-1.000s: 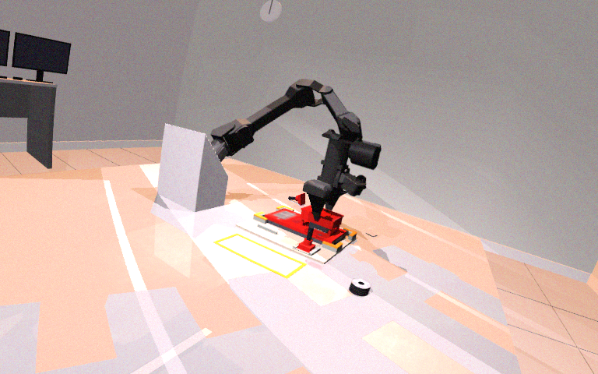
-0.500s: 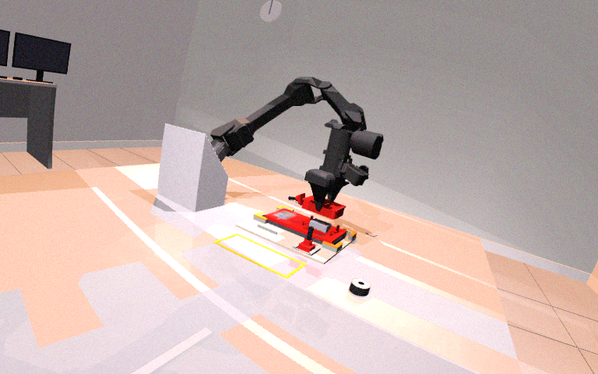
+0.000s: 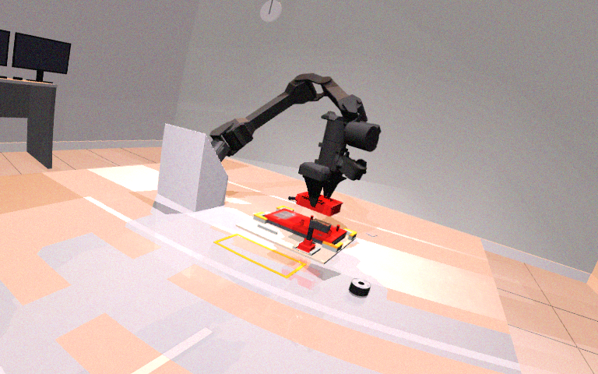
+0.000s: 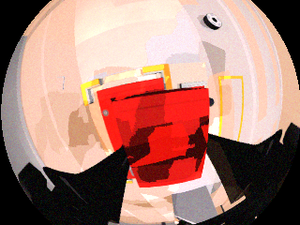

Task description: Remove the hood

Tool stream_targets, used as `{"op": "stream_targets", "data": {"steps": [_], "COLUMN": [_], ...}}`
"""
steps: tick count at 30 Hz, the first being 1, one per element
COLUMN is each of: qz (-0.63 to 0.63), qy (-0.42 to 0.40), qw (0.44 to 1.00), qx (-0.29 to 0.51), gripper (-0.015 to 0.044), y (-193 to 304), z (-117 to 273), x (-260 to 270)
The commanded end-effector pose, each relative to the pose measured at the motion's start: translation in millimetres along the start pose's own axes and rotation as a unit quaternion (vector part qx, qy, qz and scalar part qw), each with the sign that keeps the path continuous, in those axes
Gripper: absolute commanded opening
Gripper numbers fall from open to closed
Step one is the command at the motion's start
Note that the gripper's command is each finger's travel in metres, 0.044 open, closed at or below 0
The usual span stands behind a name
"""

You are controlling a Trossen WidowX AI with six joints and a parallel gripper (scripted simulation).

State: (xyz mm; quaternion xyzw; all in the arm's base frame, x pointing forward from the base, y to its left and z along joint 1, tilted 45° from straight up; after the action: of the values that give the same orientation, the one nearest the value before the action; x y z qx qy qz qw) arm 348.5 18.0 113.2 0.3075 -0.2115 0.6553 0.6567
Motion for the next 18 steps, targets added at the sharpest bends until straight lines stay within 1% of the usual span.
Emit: {"op": "stream_targets", "data": {"steps": [1, 18], "qz": [0.003, 0.001], "qy": [0.004, 0.015], "qw": [1.000, 1.000], "qx": [-0.008, -0.004], "gripper": [0.0000, 0.0000], "y": [-5, -3], "z": [5, 10], "x": [-17, -107]}}
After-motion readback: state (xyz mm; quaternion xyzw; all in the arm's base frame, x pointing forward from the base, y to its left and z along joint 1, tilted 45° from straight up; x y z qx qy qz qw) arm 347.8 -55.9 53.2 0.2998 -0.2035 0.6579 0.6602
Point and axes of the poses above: the point midway between the two fingers, 35 mm back from their tips, its own z axis back along the fingers, its own x axis across the jaws, y = z × x, the point moved 10 cm from there along z, back along the fingers, and after that the axes turned 10 degrees about -z, right-handed, at the moved point
